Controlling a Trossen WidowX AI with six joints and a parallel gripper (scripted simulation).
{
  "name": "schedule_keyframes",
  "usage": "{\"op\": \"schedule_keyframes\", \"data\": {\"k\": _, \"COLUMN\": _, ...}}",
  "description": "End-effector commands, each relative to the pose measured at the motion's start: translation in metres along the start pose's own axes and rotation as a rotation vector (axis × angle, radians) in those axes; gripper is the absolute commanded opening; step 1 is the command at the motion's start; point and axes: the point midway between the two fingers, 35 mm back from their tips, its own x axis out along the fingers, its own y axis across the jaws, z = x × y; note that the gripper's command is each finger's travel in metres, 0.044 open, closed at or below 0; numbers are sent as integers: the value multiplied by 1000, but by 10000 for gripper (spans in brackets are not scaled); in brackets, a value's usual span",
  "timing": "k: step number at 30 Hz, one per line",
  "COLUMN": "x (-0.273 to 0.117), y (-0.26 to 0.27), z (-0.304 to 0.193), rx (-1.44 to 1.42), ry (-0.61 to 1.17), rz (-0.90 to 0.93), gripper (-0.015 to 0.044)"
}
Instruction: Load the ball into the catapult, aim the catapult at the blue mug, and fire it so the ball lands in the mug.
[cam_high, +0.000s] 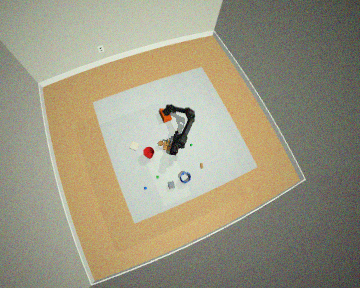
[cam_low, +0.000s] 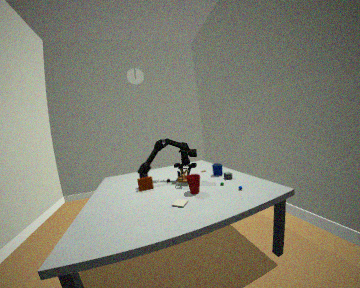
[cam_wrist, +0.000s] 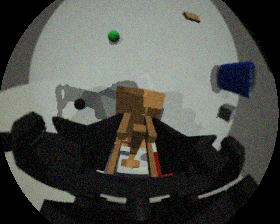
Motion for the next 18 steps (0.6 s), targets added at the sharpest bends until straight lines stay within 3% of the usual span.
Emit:
{"op": "schedule_keyframes", "data": {"k": 1, "x": -22, "y": -3, "z": 0, "rx": -13, "ry": 0, "rz": -34, "gripper": 0}}
{"op": "schedule_keyframes", "data": {"k": 18, "x": -21, "y": -8, "z": 0, "rx": 520, "ry": -13, "rz": -33, "gripper": 0}}
